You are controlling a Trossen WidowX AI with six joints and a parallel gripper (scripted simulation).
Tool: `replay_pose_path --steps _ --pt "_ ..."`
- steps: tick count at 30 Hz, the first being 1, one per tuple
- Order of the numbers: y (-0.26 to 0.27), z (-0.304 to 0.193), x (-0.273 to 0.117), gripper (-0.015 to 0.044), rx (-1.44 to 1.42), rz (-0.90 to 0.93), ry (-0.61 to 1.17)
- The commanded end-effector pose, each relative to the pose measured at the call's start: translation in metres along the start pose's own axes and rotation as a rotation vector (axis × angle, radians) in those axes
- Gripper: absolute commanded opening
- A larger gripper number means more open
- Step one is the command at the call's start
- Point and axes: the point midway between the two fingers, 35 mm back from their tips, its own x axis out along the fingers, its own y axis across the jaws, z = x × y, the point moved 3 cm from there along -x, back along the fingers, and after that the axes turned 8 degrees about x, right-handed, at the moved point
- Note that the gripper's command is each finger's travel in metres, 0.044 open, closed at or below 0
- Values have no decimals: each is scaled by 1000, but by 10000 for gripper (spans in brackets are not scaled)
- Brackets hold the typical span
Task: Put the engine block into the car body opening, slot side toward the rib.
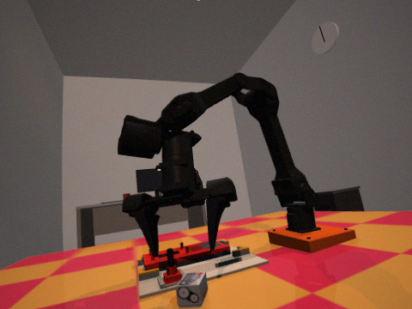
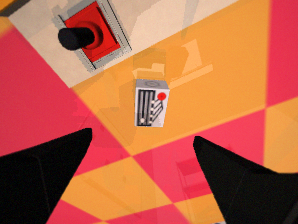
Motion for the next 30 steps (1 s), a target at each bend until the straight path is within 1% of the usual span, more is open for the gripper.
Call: replay_pose_path --steps 1,6,12,14,17,30 --pt "-4 -7 -11 440 -7 23 -104" --pt "-11 -13 -27 440 -32 56 -234" --pt "-12 -17 -27 440 -33 58 -239" --pt "-12 -15 -19 440 -33 58 -239" --pt "-10 -9 5 440 -33 58 -239" --pt "-9 -4 27 440 -33 57 -239"
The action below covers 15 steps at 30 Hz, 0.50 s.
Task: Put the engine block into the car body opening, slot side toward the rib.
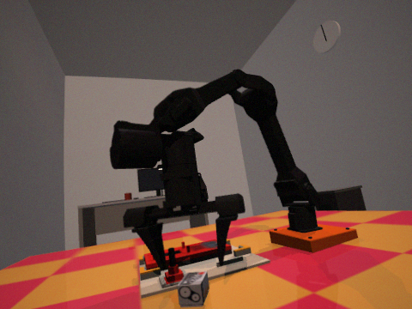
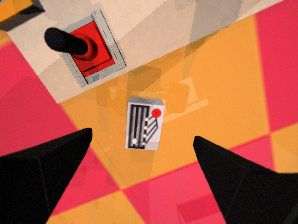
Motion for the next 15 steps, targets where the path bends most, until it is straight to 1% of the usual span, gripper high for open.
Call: replay_pose_path --steps 1,15 --pt "0 0 6 440 6 2 -3" --pt "0 1 26 440 6 2 -3"
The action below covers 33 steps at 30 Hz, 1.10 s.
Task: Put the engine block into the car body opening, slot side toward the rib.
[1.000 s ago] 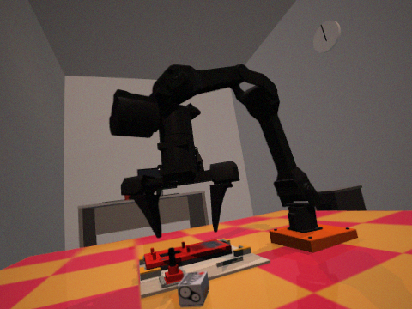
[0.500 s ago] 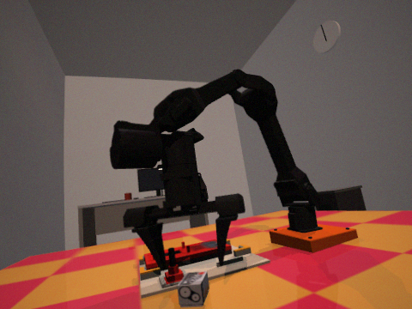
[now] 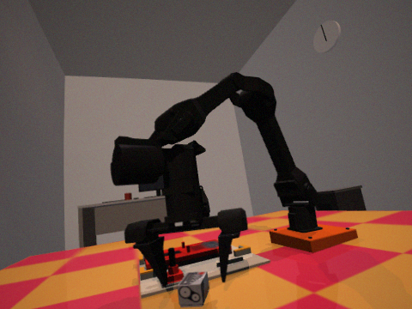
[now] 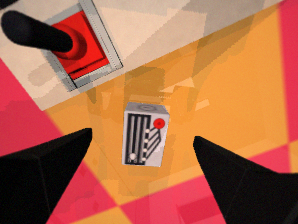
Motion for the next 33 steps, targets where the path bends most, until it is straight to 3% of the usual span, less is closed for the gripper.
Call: replay_pose_path --steps 1,11,18,22,33 --pt "0 0 3 414 6 3 -3" --pt "0 0 3 151 6 3 -3" --pt "0 0 3 105 6 3 -3" --pt "1 0 1 0 4 2 -3" --pt "3 -4 -30 0 -7 -1 -2"
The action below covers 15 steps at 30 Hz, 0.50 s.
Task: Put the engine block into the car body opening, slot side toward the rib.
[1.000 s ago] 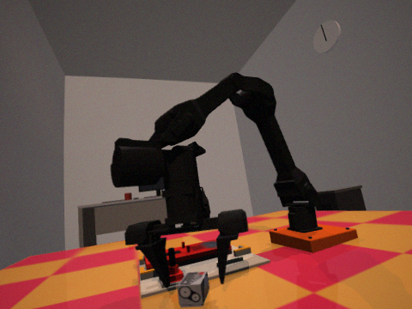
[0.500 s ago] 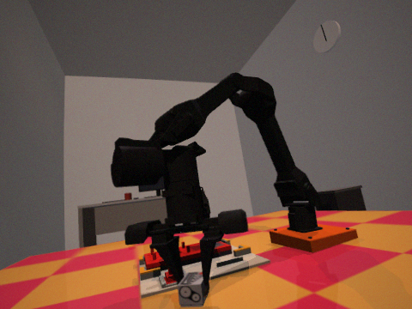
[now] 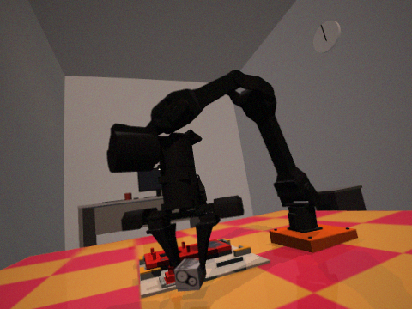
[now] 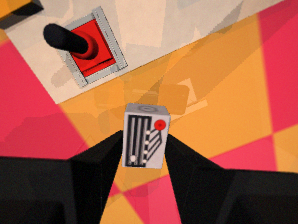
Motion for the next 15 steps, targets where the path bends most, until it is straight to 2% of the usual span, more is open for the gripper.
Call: replay_pose_path --steps 1,15 --pt "1 -2 -13 0 -6 5 7" --pt "1 -2 -59 0 0 7 7"
